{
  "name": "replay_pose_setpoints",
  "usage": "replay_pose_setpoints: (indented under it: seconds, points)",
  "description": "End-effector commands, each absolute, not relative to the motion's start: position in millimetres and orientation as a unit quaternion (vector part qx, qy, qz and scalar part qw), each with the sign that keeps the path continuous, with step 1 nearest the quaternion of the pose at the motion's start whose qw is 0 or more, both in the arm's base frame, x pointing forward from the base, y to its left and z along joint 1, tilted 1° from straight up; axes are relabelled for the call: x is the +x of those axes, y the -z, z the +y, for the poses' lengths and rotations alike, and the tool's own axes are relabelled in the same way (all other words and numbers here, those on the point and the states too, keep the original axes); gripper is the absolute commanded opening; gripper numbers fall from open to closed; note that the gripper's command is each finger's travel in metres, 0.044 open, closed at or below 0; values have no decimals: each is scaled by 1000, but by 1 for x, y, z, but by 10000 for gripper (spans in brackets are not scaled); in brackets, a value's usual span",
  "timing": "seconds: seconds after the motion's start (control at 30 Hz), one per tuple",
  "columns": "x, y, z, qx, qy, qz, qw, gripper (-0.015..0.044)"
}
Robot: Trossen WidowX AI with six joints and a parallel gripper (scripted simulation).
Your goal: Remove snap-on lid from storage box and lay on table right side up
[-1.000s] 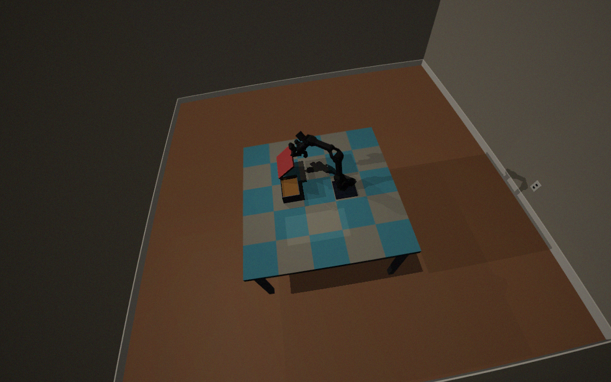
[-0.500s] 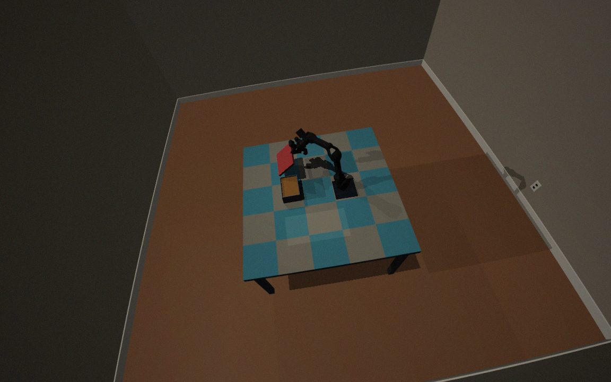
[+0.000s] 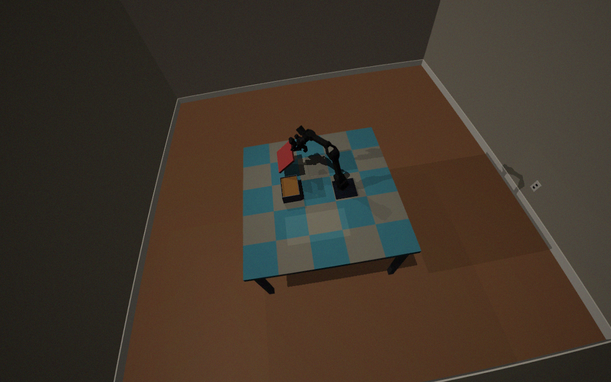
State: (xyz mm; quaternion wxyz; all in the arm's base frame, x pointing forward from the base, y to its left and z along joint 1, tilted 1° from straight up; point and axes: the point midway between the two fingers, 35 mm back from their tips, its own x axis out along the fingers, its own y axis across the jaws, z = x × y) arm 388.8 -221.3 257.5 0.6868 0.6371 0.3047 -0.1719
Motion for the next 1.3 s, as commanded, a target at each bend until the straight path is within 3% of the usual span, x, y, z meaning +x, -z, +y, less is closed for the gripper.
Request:
replay_pose_setpoints:
  seconds: [0.0, 1.27]
  points:
    - [390, -264, -229, 635, 165, 299, 693, 0]
    - [390, -240, -243, 634, 165, 299, 694, 0]
